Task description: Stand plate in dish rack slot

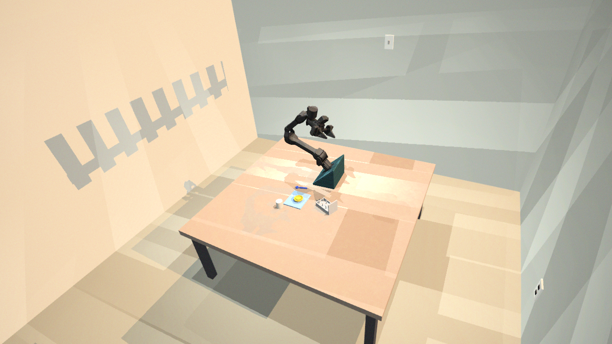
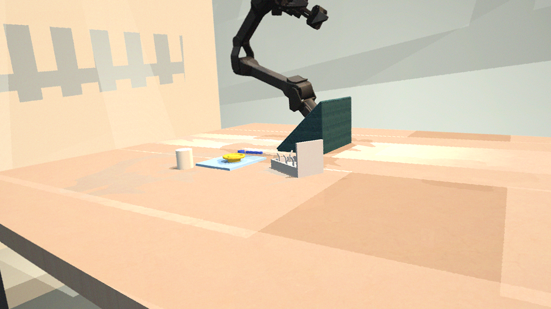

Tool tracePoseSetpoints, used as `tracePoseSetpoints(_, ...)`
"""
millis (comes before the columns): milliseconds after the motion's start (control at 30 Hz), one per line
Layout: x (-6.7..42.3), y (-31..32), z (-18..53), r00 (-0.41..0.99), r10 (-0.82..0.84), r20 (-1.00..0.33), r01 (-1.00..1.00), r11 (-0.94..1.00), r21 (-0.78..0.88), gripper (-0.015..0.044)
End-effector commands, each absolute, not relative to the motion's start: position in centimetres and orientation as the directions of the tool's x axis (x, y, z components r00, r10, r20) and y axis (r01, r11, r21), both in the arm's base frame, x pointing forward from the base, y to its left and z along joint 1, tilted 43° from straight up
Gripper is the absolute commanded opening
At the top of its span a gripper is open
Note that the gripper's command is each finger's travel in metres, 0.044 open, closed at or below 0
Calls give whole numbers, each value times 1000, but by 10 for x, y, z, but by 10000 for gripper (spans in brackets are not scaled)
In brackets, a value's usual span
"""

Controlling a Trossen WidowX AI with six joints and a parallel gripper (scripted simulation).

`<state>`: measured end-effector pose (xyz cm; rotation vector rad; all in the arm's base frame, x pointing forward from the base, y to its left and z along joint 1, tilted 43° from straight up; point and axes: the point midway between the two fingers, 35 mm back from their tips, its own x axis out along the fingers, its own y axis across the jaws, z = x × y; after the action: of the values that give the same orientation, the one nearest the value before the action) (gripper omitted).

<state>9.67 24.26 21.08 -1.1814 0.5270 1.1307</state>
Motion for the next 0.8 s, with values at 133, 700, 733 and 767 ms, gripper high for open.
tracePoseSetpoints(133, 147, 226, 198, 487, 260, -834, -873, 146, -465, 400)
tracePoseSetpoints(700, 235, 159, 165, 528, -102, -843, -699, 511, -500, 400)
tracePoseSetpoints(733, 239, 154, 163, 523, -126, -843, -682, 531, -503, 400)
tracePoseSetpoints(767, 243, 148, 160, 518, -149, -842, -664, 550, -506, 400)
